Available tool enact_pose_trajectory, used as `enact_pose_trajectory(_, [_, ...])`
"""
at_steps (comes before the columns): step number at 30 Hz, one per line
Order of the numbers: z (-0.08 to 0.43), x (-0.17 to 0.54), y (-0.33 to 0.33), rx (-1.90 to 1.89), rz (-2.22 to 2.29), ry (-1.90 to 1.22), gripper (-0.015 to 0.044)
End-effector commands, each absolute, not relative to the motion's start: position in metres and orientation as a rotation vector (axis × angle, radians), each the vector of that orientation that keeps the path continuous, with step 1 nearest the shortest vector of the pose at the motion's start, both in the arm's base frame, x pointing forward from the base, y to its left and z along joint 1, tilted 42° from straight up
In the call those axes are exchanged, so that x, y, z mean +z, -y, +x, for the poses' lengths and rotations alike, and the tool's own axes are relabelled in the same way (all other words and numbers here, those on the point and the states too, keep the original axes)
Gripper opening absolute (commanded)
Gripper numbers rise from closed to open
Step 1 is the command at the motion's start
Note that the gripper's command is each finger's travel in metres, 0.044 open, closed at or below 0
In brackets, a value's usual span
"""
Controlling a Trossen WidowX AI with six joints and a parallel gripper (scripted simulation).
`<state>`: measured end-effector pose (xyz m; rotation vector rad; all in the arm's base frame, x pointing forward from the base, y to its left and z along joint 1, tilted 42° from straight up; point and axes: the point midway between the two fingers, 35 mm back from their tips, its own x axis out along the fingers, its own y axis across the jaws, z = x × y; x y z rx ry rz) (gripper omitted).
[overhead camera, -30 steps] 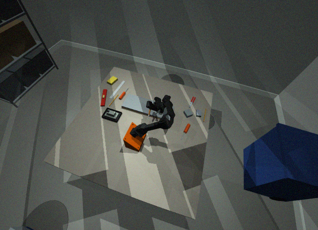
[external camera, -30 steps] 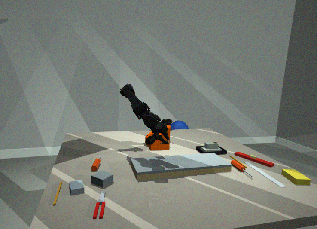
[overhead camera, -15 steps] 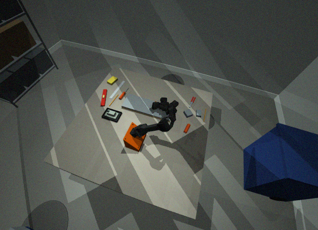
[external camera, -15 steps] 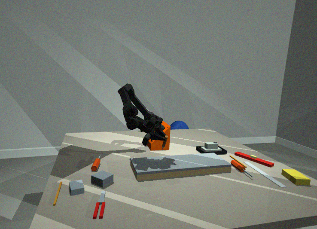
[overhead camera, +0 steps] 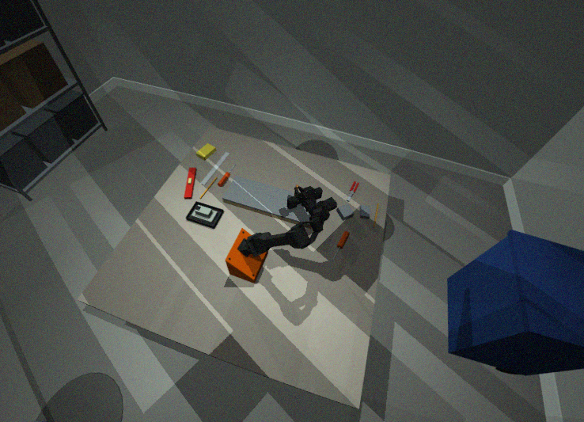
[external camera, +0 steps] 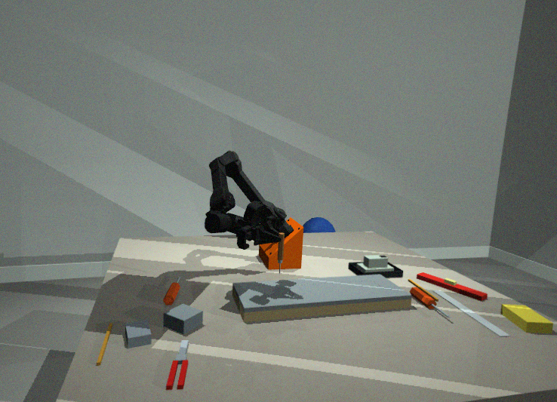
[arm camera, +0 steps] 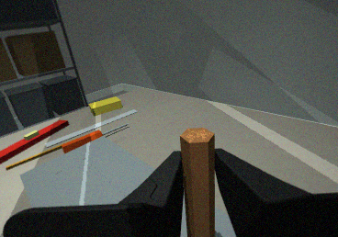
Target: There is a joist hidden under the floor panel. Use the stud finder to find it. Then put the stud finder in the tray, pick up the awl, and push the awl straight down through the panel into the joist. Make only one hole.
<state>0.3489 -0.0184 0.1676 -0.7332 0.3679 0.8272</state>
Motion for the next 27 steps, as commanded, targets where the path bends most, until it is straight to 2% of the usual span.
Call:
enact_pose_trajectory(1, [0.349, 0.174, 0.017, 0.837, -0.761, -0.316, 0.0000])
enact_pose_trajectory(27, [0.351, 0.161, 0.029, 0.837, -0.763, -0.318, 0.0000])
